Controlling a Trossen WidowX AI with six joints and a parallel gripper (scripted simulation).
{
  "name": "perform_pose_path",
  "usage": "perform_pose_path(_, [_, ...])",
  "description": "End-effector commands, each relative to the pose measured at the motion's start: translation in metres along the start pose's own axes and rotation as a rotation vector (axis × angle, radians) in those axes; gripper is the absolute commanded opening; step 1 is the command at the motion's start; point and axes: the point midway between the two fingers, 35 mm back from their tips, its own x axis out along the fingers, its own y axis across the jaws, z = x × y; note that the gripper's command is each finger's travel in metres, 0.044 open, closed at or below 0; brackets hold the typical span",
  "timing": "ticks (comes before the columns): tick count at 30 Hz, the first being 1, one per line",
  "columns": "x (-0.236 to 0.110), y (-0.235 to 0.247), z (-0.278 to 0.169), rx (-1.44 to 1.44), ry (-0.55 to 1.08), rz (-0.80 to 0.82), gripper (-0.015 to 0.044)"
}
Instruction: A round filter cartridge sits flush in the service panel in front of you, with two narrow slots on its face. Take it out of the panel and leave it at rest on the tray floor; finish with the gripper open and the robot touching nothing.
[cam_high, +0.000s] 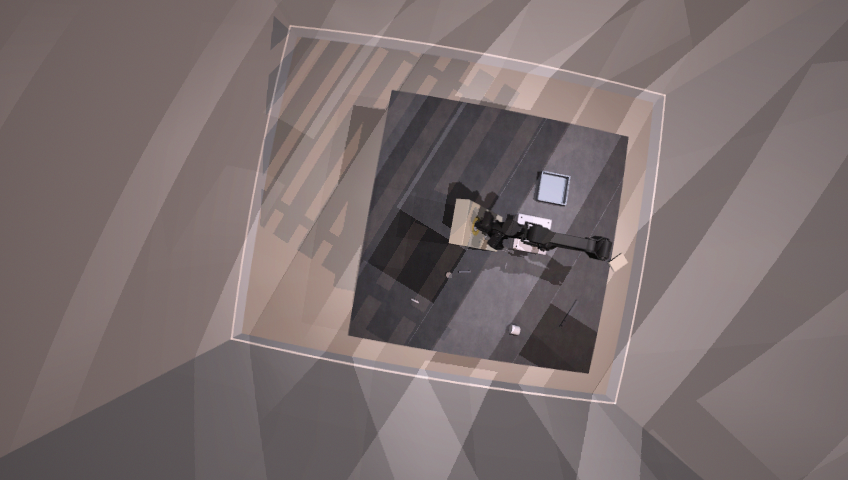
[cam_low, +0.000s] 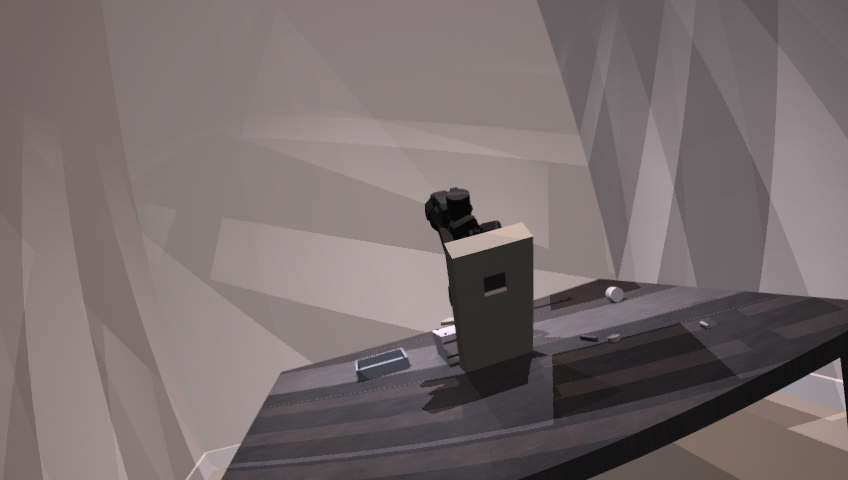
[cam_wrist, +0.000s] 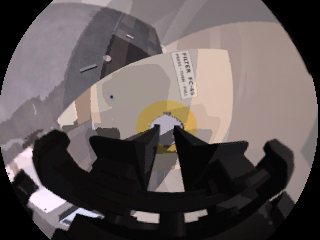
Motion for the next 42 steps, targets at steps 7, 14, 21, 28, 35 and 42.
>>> perform_pose_path(7, [0.0052,-0.0007,-0.0004,0.004,0.003,-0.003,0.0099])
perform_pose_path(14, [0.0003,0.0001,0.0,0.0,0.0,0.0,0.0052])
perform_pose_path(21, [0.0012,0.0,-0.0001,0.018,0.001,0.0,0.0])
perform_pose_path(28, [0.0052,-0.0006,-0.0004,0.234,0.002,-0.003,0.0])
perform_pose_path(35, [0.0062,-0.0007,-0.0004,0.476,0.002,-0.004,0.0])
perform_pose_path(42, [0.0065,-0.0007,-0.0004,0.719,0.002,-0.004,0.0])
